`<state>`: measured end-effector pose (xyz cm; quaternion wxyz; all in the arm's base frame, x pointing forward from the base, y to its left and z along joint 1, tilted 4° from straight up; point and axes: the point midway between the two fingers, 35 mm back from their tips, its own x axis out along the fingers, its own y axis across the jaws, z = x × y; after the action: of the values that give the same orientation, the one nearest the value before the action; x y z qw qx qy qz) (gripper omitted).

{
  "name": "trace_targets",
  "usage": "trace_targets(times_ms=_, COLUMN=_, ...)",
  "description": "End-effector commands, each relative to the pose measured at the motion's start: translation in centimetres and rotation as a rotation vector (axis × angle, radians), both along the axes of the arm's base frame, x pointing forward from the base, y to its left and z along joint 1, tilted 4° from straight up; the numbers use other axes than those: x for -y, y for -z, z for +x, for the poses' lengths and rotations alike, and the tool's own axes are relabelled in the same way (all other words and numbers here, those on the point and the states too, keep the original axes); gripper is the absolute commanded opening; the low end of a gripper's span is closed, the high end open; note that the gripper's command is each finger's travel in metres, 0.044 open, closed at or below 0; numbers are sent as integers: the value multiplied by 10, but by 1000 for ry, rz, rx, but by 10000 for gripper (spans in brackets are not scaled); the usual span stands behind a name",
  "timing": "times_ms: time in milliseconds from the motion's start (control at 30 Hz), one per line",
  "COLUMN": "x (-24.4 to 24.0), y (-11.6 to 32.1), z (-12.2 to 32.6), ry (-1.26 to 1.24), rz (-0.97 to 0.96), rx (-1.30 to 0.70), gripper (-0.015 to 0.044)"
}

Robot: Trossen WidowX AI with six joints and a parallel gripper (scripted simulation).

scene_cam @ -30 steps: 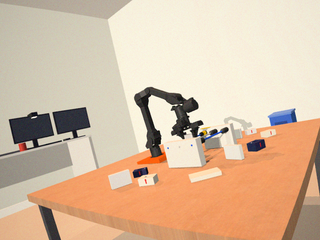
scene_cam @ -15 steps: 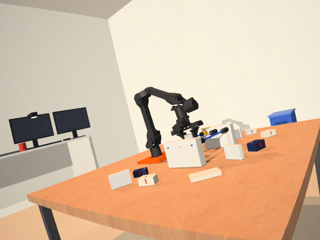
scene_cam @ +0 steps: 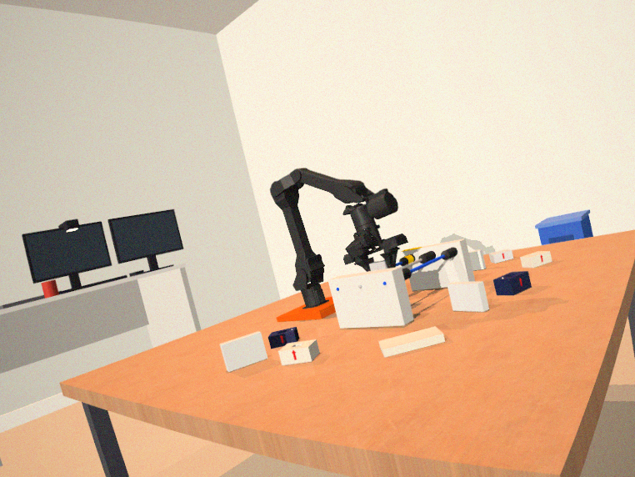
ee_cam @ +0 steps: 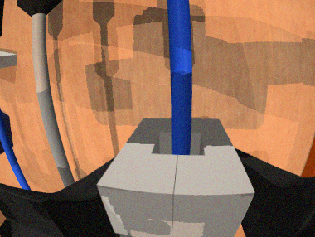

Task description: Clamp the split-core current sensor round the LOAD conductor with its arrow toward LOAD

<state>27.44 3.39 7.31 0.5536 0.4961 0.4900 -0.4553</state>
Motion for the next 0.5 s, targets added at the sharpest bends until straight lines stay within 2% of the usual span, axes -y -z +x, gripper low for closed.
trace_targets(times_ms=0, x=0, y=-2, z=0, ry=2, rz=-2, rx=-29, gripper=10)
trace_targets(times_ms=467, x=0, y=0, z=-1, ry=1, rz=-4, rx=-31, gripper=0)
